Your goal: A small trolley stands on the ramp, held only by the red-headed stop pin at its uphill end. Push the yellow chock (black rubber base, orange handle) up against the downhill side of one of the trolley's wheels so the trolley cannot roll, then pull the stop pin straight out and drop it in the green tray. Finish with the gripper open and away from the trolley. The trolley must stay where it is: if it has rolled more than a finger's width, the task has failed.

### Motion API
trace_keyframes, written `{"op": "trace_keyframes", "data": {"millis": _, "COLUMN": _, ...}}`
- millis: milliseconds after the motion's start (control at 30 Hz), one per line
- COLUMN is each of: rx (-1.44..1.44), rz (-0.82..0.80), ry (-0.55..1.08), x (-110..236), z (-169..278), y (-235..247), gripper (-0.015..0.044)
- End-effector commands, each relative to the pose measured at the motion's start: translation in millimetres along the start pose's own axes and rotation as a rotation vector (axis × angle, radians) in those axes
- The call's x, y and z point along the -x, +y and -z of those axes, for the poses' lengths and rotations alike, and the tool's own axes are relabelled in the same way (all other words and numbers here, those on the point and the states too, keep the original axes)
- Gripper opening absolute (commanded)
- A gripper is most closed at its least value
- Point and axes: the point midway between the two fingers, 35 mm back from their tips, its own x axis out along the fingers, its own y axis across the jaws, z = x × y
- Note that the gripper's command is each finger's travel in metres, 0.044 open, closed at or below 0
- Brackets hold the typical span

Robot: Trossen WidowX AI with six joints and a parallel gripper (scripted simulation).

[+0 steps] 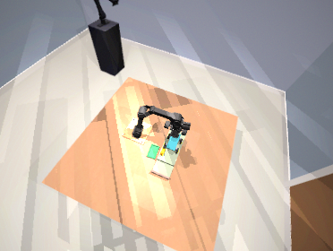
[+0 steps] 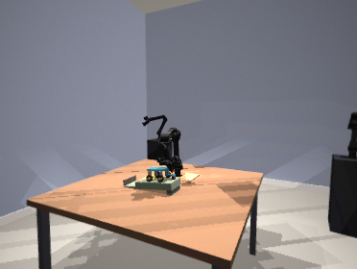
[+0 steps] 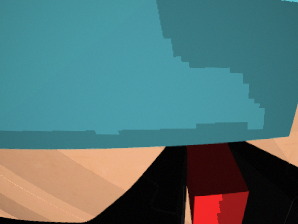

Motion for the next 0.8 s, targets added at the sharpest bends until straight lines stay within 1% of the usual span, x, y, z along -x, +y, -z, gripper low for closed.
{"op": "trace_keyframes", "data": {"millis": 0, "rx": 0.001, "rz": -0.007, "ry": 0.002, "x": 5.2, "z": 1.1, "y": 0.3, "gripper": 0.0}}
{"op": "trace_keyframes", "data": {"millis": 767, "rx": 0.0, "rz": -0.007, "ry": 0.001, "x": 20.5, "z": 1.8, "y": -0.3, "gripper": 0.0}}
